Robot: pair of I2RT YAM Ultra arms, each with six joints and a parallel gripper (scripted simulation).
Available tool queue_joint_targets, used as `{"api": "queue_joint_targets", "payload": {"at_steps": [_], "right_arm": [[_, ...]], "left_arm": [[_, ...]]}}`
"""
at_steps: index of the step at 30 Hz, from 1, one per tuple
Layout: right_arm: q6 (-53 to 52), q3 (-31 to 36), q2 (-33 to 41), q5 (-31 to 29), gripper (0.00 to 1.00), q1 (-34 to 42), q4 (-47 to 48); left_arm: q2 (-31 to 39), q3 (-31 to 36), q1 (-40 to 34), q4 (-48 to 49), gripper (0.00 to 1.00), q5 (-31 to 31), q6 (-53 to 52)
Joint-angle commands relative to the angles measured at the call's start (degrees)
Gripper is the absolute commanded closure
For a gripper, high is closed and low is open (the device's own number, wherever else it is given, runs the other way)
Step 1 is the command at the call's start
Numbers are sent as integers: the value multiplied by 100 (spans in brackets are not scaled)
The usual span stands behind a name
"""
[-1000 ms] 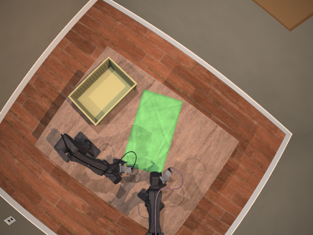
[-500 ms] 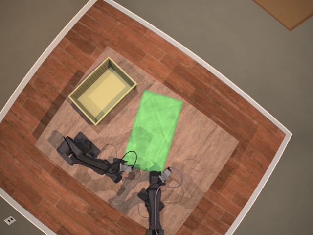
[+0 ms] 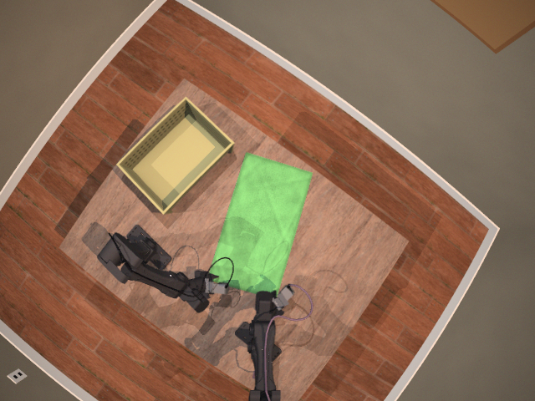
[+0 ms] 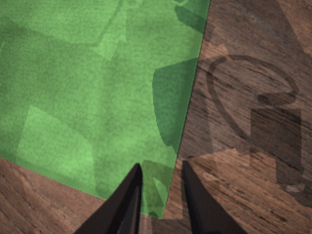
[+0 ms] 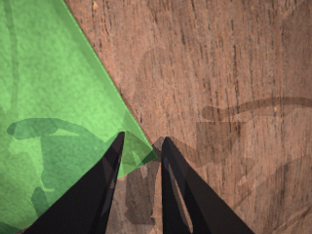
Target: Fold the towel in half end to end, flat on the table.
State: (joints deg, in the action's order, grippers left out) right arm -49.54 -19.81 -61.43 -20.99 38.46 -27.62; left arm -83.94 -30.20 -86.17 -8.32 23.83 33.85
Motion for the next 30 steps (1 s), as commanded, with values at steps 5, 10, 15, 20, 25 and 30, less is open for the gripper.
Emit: {"api": "queue_joint_targets", "payload": {"at_steps": [5,10,15,20,25,30], "right_arm": [[59,118,-117,3,66,-84,112],[55,159,-57,-80,66,-62,159],[58,160,-65,-19,76,-65,166],[-129,-25,-162,-114,85,86,150],[-207,-82,-331,-226,95,208,243],[-261,-189,-426,-242,100,261,328]], "left_arm": [[21,159,5,42,66,82,34],[21,159,5,42,73,82,33],[8,187,105,129,81,19,-74],[142,225,170,70,89,-67,-169],[201,251,238,25,98,-99,-235],[263,321,285,249,99,-141,-267]]}}
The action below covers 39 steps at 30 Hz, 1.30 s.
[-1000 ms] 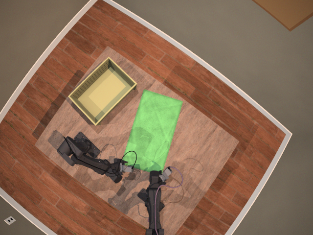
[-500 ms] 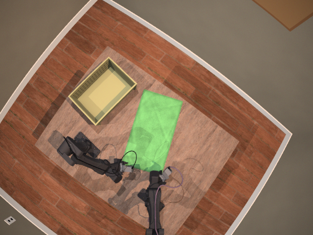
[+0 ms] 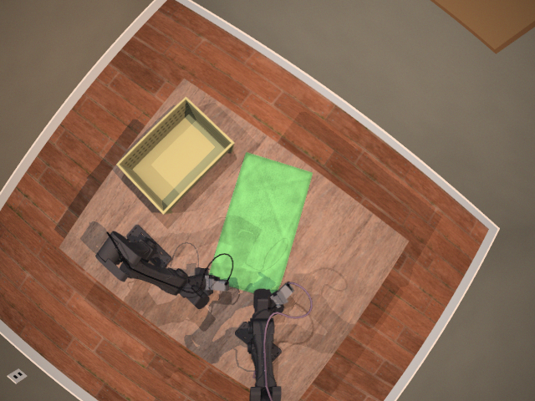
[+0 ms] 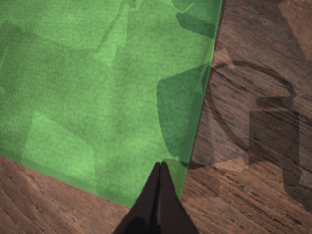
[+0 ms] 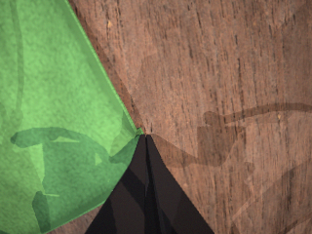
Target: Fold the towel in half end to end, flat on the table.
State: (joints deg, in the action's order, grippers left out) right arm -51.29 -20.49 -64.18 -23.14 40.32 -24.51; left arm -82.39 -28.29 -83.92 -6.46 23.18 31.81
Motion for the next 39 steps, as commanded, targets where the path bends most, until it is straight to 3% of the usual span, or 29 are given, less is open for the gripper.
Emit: {"api": "queue_joint_targets", "payload": {"at_steps": [1,3,10,11,20,21,24,25,26,29,30,32,34,35,39], "right_arm": [[-81,67,-145,65,100,64,-109],[-169,-161,-240,-104,100,148,-93],[-183,37,65,-23,100,180,-215],[-175,-251,-310,-19,100,124,-126],[16,-472,-503,124,100,84,-206],[72,-720,-65,305,100,-84,-396],[60,-750,-63,331,100,-80,-446],[-222,-1194,190,258,100,-176,-815],[-549,-1062,342,101,100,-2,-687],[-622,-1138,360,47,100,63,-812],[-805,-1509,699,-92,100,33,-1165],[-1177,-1348,919,-311,100,199,-1035],[-1177,-1348,919,-311,100,199,-1035],[-1247,-1404,935,-419,100,286,-1141],[-1289,-1429,828,-462,100,322,-1194]], "left_arm": [[21,135,47,-87,99,-85,-72],[9,135,36,-89,100,-84,-71],[103,-151,-131,-166,100,24,87],[190,132,137,-128,100,-122,-117],[616,105,421,-204,100,-398,-370],[1166,321,847,-234,100,-857,-805],[1262,171,956,-305,100,-1003,-904],[1813,51,1462,-488,100,-1439,-1537],[1973,309,1695,-340,100,-1876,-1862],[2037,234,2020,-447,100,-2400,-2093],[2488,56,2357,-747,100,-2806,-2487],[2388,150,2817,-667,100,-3566,-2862],[2388,150,2817,-667,100,-3566,-2862],[2253,59,3160,-777,100,-4122,-3200],[2067,-45,3314,-883,100,-4384,-3425]]}}
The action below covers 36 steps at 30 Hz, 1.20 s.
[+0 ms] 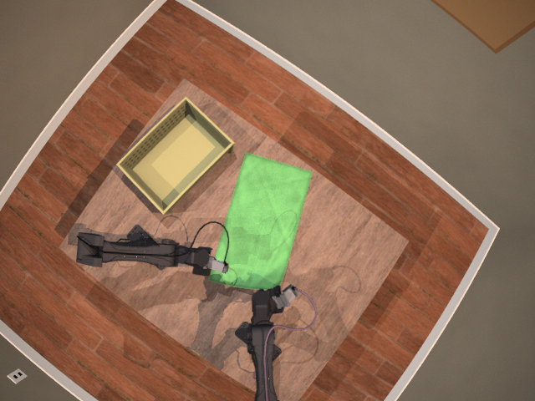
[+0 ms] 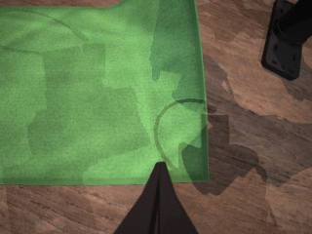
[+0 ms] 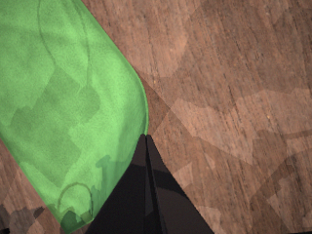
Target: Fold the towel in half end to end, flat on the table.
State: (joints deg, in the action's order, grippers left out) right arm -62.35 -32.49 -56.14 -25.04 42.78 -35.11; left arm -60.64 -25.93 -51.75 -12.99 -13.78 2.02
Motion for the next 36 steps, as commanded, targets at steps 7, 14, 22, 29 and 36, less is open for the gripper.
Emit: {"api": "queue_joint_targets", "payload": {"at_steps": [7,14,22,29,36], "right_arm": [[251,-478,-98,10,40,-207,-410],[247,-484,-77,5,40,-198,-292],[274,-1077,10,-6,40,-223,-1066],[255,-1553,-5,-4,40,-218,-1529],[237,-1593,-11,-9,40,-206,-1586]], "left_arm": [[54,-403,-560,-419,40,299,208],[48,-409,-509,-425,40,312,196],[338,-954,-521,-1157,40,306,195],[425,-1396,-516,-1687,40,303,189],[361,-1438,-512,-1748,40,303,181]]}}
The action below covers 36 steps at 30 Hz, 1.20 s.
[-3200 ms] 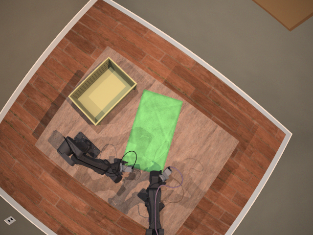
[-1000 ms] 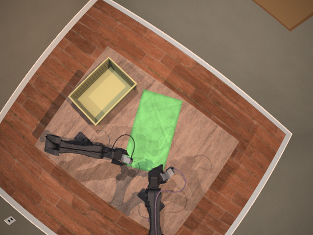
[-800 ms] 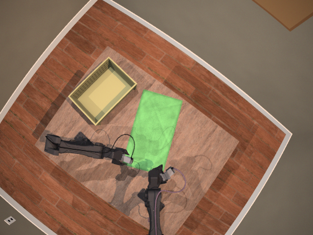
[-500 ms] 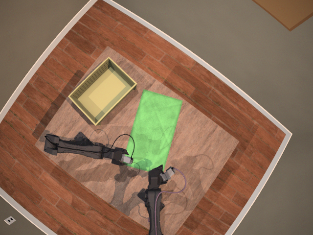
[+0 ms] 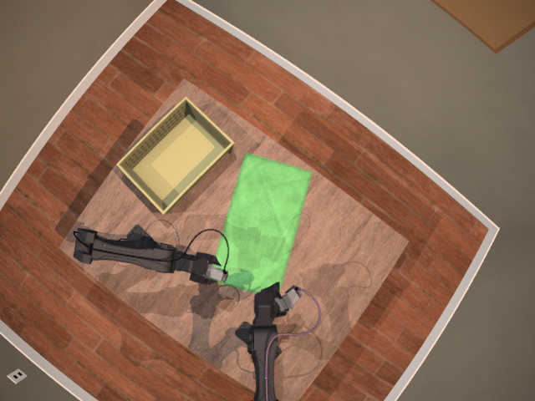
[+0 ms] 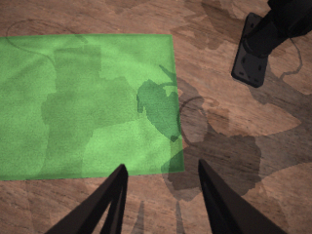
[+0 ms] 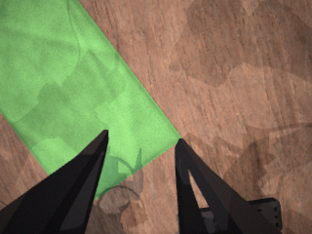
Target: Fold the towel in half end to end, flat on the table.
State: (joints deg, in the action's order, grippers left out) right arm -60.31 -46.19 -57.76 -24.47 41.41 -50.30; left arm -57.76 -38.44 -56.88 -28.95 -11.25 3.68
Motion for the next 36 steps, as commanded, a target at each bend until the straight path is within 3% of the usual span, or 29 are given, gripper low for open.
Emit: {"api": "queue_joint_targets", "payload": {"at_steps": [1,24,25,27,32,36], "right_arm": [[33,-223,152,-66,40,-67,-69],[29,-225,161,-69,40,-64,24],[166,37,92,84,66,-114,-13],[166,37,92,84,66,-114,-13],[753,534,-230,338,66,-332,3],[991,1157,-47,376,66,-426,414]], "left_arm": [[72,-188,2,-153,40,49,15],[20,-72,1,-87,40,11,3],[-95,157,-320,91,66,397,263],[-95,157,-320,91,66,397,263],[-495,537,-1541,571,66,1855,1327],[-1325,392,-2413,1000,66,2789,2319]]}}
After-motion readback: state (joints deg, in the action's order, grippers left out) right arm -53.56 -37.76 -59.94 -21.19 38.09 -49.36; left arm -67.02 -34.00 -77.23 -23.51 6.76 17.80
